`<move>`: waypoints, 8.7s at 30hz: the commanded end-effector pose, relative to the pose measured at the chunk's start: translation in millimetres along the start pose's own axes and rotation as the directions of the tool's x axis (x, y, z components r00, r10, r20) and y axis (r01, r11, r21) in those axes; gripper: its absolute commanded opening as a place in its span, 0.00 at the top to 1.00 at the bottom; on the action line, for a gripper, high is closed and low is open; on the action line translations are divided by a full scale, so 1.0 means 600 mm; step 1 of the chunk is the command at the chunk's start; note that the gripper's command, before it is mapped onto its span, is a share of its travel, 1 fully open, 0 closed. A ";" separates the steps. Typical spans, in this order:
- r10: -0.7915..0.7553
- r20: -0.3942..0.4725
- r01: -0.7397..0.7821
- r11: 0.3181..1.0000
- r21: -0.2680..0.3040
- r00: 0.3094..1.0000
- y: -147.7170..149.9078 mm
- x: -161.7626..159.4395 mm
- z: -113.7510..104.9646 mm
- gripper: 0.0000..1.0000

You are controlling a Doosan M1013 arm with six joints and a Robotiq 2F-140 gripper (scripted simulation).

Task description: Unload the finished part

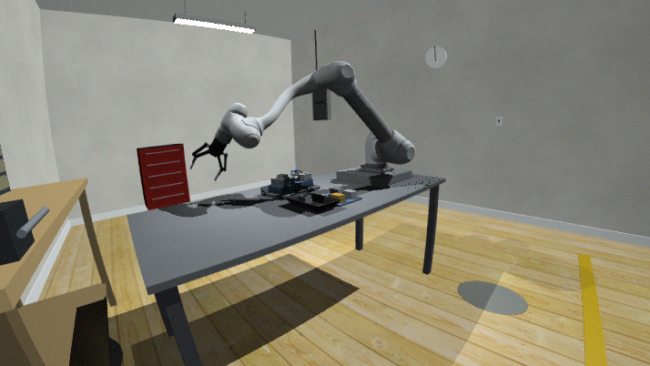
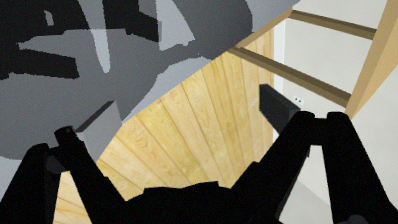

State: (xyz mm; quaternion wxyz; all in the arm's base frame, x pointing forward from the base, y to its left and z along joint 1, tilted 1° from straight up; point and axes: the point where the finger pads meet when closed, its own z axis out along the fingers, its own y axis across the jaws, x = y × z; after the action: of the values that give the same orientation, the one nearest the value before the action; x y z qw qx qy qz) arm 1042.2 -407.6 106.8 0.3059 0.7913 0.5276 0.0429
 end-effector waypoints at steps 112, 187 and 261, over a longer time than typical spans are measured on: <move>-0.319 -0.487 0.515 0.786 0.344 0.813 -0.551 0.009 -0.468 0.60; -0.320 -0.486 0.515 0.785 0.344 0.813 -0.598 0.033 -0.396 0.60; -0.320 -0.486 0.515 0.785 0.344 0.813 -0.608 0.038 -0.382 0.60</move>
State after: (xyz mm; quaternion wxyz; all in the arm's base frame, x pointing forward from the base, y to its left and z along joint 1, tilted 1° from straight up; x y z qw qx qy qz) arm 667.6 -194.2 93.6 -0.0041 0.6739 0.7388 0.0077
